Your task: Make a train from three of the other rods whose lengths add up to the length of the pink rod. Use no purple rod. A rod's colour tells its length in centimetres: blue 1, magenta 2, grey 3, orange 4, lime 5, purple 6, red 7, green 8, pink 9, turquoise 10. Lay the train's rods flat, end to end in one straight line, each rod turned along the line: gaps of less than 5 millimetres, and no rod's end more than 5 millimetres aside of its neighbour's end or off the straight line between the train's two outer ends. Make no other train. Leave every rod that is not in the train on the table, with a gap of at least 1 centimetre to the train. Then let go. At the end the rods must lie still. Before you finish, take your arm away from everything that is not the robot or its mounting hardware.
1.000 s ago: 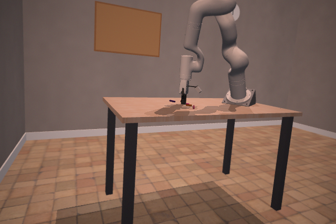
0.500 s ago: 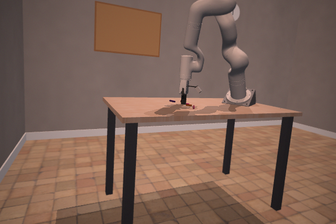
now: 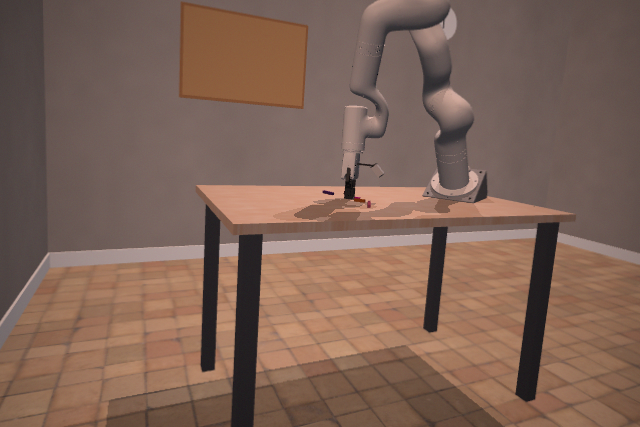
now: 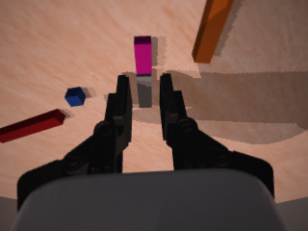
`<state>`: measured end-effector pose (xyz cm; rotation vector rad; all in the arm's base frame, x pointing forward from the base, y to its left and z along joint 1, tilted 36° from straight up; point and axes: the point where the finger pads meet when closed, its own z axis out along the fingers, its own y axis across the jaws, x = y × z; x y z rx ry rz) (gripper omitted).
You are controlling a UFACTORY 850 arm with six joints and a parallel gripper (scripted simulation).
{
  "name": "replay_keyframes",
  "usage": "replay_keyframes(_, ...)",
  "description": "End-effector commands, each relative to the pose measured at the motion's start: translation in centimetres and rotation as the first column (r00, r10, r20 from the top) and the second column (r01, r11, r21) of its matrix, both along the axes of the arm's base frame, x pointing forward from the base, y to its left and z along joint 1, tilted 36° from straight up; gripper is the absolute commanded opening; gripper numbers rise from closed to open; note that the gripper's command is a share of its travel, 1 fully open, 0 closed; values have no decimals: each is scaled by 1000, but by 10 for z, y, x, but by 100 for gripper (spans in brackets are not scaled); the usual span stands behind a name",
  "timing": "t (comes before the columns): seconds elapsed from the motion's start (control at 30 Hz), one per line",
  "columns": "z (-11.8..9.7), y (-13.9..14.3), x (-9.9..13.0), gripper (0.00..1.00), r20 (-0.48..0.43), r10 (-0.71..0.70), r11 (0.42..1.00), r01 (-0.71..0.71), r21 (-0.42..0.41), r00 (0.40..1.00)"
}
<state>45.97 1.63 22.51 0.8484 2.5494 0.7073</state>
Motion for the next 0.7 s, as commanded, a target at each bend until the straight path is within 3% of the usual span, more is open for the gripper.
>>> replay_keyframes(0.0, 0, 0, 0, 24, 1, 0, 1000, 0, 0, 1000)
replay_keyframes(0.27, 6, -3, -3, 24, 1, 0, 1000, 0, 0, 1000)
replay_keyframes(0.67, 43, -18, -25, 24, 1, 0, 1000, 0, 0, 1000)
